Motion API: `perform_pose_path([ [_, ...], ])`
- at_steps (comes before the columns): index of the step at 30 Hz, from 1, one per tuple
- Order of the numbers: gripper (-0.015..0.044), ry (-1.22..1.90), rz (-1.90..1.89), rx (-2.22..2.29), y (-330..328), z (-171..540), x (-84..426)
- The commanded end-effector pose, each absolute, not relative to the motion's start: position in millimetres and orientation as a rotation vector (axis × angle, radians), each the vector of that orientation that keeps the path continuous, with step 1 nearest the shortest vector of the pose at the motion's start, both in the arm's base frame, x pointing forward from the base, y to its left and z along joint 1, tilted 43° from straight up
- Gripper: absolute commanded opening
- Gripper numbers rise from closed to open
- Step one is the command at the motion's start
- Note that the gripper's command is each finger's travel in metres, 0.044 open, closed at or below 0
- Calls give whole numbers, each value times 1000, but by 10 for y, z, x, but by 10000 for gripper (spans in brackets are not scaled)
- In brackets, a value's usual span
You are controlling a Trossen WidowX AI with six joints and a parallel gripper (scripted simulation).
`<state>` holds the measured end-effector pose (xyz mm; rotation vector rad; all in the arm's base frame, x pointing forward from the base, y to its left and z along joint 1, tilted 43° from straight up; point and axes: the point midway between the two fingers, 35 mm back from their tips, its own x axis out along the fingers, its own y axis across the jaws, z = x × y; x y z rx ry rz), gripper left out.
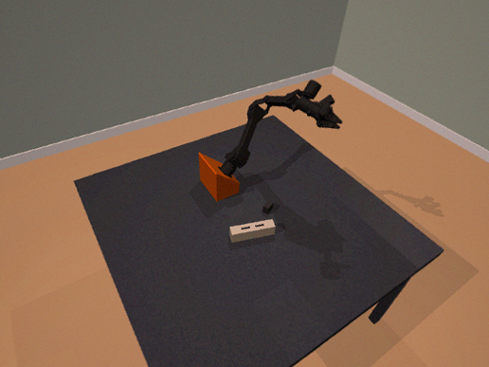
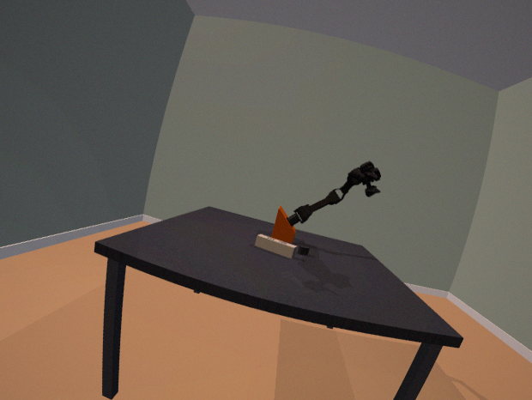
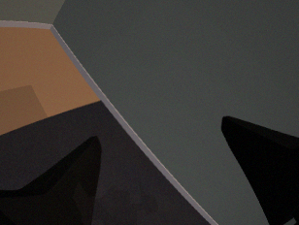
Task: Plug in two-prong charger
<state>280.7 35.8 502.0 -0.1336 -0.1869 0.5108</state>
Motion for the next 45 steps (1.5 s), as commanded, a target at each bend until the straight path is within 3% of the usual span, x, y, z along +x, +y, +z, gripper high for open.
perform_pose_path([
  [1,426,-185,511,-136,357,5012,2814],
  [24,440,85,609,-446,391,3702,3396],
  [45,440,286,864,-729,562,2438,3425],
])
